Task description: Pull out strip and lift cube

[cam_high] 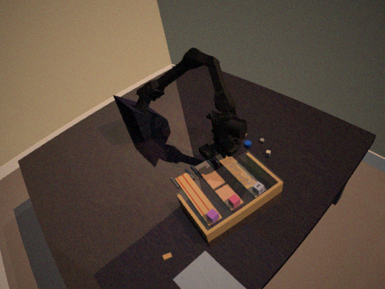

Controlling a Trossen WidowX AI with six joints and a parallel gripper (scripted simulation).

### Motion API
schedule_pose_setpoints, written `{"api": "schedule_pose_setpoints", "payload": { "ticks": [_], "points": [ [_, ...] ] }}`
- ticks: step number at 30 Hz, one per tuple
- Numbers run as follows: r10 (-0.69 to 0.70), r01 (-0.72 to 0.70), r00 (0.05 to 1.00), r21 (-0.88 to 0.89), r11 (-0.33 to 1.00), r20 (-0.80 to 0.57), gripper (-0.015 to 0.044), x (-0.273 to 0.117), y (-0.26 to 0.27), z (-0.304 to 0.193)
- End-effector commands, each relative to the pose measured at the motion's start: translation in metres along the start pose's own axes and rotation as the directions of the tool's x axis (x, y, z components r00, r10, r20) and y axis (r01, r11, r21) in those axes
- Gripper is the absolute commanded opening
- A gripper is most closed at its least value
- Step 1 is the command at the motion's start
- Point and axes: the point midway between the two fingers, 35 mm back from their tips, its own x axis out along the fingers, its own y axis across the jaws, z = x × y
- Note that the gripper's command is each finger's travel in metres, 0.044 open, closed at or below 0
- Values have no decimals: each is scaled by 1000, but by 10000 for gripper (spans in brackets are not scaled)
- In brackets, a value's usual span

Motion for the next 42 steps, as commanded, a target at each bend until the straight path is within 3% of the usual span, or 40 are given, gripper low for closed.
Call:
{"api": "schedule_pose_setpoints", "payload": {
  "ticks": [1, 42],
  "points": [
    [-5, 5, 1000, 2, 1000, -12, 0, 6, 0, -4],
    [-5, 5, 1000, 4, 1000, -14, 0, 7, -1, -66]
  ]
}}
